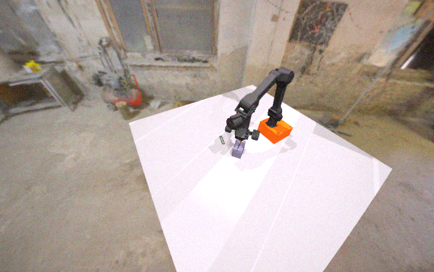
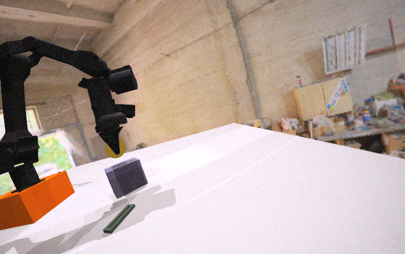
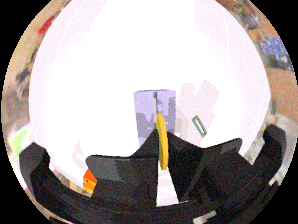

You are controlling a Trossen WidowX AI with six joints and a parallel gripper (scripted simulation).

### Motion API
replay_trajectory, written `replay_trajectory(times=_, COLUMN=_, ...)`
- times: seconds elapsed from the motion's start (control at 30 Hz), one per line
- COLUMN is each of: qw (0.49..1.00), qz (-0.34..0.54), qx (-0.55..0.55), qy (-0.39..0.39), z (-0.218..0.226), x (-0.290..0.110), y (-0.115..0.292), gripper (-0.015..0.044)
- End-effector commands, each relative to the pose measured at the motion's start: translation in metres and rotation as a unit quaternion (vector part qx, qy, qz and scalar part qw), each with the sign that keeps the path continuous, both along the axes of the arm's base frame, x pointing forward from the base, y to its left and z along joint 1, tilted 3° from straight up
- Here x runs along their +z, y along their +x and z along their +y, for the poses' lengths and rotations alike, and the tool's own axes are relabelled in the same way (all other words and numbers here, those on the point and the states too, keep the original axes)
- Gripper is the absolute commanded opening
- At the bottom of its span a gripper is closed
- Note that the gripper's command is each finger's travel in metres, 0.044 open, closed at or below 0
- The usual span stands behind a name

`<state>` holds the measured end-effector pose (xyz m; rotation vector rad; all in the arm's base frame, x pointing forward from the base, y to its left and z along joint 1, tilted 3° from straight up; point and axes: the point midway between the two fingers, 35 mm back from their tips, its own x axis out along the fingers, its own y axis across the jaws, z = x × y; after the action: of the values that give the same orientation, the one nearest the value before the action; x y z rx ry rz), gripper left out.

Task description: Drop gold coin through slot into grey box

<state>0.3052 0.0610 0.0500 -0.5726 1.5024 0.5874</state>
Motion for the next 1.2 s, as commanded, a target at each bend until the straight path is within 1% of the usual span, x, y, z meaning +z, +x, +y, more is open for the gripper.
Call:
replay_trajectory(times=0.0, qw=1.000, qz=0.000, qx=0.000, qy=0.000, z=0.000, x=0.000, y=0.000, gripper=0.0000)
replay_trajectory(times=1.1, qw=1.000, qz=0.000, qx=0.001, qy=0.000, z=0.000, x=-0.019, y=0.000, gripper=0.0000)
replay_trajectory(times=1.17, qw=1.000, qz=0.001, qx=0.000, qy=0.000, z=0.000, x=-0.017, y=0.000, gripper=0.0052)
